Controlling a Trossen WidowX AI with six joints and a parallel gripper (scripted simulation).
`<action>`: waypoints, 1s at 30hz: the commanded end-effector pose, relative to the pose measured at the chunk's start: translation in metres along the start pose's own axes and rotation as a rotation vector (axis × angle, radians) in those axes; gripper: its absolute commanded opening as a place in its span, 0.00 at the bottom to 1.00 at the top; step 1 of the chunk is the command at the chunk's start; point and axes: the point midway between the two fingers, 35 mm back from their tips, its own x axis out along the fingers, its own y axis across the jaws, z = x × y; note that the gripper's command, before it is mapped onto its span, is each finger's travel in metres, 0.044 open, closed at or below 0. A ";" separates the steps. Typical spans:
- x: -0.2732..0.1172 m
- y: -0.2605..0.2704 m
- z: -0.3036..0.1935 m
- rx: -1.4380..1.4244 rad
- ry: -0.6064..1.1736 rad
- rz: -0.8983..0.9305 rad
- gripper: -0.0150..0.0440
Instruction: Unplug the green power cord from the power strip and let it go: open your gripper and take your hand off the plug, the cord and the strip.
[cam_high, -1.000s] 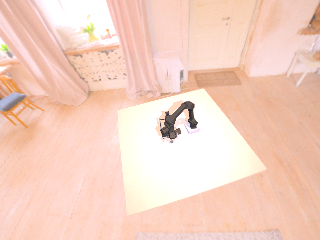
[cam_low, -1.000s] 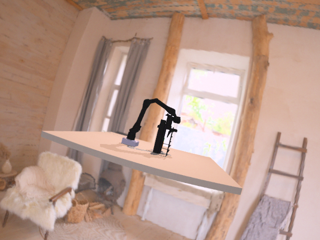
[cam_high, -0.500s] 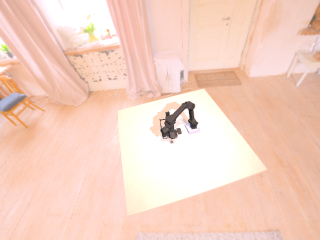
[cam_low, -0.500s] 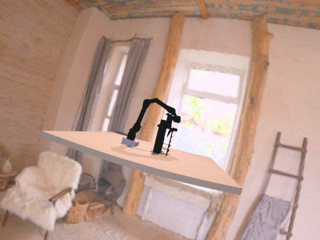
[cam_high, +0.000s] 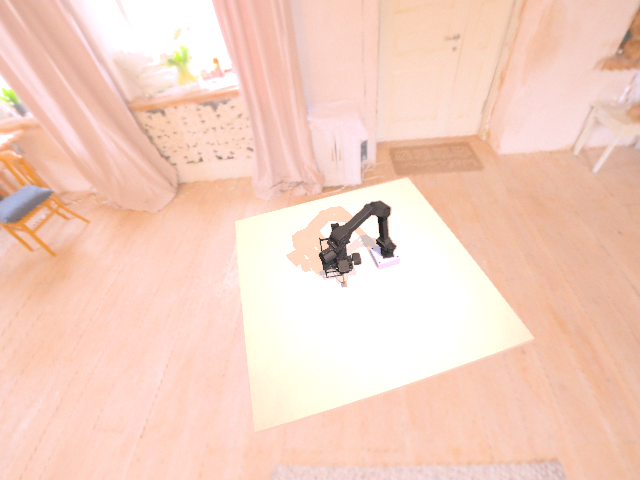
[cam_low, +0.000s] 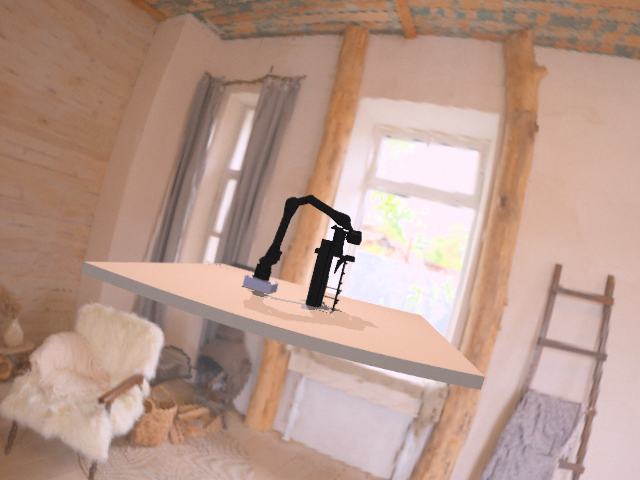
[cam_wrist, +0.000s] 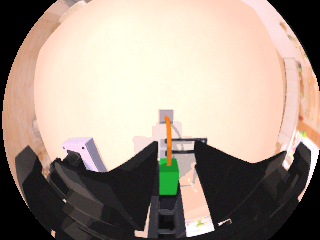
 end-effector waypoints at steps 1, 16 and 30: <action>0.001 0.001 -0.007 -0.004 0.003 0.004 0.53; 0.001 0.001 -0.031 -0.004 0.005 0.004 0.53; 0.001 0.004 -0.055 -0.004 0.007 0.004 0.53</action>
